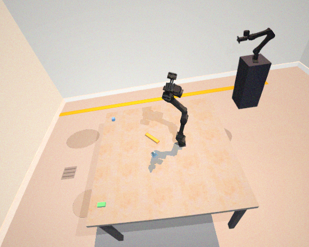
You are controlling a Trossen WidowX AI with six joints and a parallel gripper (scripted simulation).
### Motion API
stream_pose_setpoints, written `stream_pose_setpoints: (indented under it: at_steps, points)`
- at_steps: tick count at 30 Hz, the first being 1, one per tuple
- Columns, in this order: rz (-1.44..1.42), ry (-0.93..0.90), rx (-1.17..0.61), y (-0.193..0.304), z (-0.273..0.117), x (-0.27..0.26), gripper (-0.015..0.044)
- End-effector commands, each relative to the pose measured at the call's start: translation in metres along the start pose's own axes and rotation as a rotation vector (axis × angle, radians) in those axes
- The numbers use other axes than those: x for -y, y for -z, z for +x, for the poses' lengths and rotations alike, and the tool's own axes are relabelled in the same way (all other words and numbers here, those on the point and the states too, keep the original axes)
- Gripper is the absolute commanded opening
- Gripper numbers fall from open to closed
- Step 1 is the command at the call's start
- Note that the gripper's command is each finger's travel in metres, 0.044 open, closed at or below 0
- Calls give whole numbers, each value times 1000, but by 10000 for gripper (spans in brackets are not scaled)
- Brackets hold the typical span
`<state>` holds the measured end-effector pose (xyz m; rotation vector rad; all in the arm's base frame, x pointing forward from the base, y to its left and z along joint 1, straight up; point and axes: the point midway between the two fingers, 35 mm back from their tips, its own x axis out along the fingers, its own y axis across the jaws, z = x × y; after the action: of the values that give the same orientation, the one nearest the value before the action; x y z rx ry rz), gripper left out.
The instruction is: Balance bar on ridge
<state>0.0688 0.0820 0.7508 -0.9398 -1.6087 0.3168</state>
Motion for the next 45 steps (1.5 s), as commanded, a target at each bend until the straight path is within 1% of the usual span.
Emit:
stream_pose_setpoints:
  at_steps: [1, 3, 4, 13, 23, 30, 35, 40, 45]
  points:
    - [-1, 2, -2, 1, 0, 0, 374]
    - [-6, 14, -15, 12, -4, -2, 321]
    - [-10, 23, -25, 20, -7, -4, 315]
    - [217, 111, -284, 114, -38, -13, 315]
    - [491, 224, -633, 216, -100, -43, 315]
    - [650, 294, -881, 271, -155, -76, 315]
    - [769, 360, -1075, 304, -205, -105, 315]
    - [877, 427, -1274, 327, -258, -138, 315]
    - [973, 493, -1479, 339, -313, -173, 315]
